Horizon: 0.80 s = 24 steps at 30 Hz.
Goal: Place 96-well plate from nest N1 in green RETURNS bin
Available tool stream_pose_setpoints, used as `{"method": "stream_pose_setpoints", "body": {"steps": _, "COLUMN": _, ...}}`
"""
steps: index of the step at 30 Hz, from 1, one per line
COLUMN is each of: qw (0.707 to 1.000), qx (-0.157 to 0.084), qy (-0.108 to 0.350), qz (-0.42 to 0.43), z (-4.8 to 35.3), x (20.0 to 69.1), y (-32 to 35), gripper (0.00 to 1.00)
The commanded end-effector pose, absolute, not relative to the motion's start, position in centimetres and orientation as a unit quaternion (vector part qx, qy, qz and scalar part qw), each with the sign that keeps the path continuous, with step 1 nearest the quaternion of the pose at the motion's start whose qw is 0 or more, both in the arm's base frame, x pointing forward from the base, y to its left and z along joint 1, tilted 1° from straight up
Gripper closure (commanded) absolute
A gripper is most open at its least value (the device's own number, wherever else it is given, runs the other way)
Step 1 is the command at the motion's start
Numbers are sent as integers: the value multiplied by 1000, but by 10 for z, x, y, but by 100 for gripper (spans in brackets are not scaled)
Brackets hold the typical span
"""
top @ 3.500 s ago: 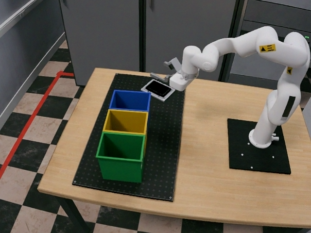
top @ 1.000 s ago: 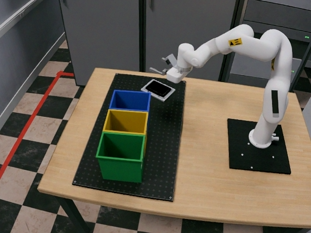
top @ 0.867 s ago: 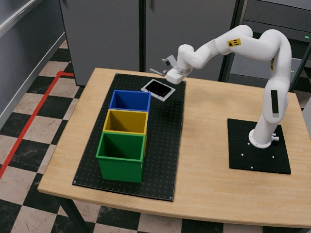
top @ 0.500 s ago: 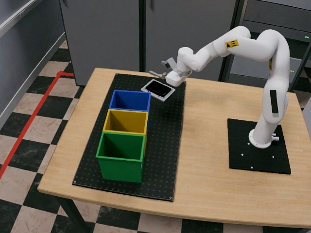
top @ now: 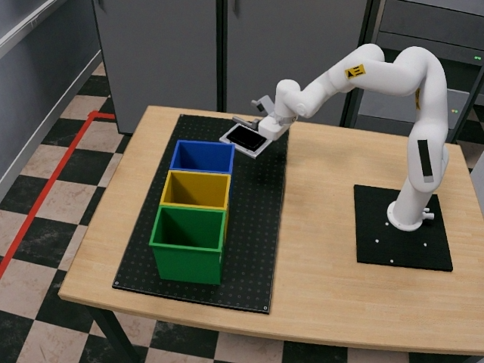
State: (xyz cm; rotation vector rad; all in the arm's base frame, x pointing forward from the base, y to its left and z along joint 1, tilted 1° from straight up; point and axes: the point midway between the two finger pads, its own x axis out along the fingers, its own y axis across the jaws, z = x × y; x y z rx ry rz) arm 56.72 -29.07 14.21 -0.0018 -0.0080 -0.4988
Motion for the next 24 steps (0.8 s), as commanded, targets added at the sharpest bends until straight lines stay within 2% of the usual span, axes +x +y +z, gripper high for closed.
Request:
{"method": "stream_pose_setpoints", "body": {"steps": 1, "qw": 969, "qx": 2, "qy": -7, "qz": -247, "z": 139, "x": 569, "y": -291, "gripper": 63}}
{"method": "stream_pose_setpoints", "body": {"steps": 24, "qw": 969, "qx": 2, "qy": -7, "qz": -247, "z": 104, "x": 569, "y": -291, "gripper": 63}}
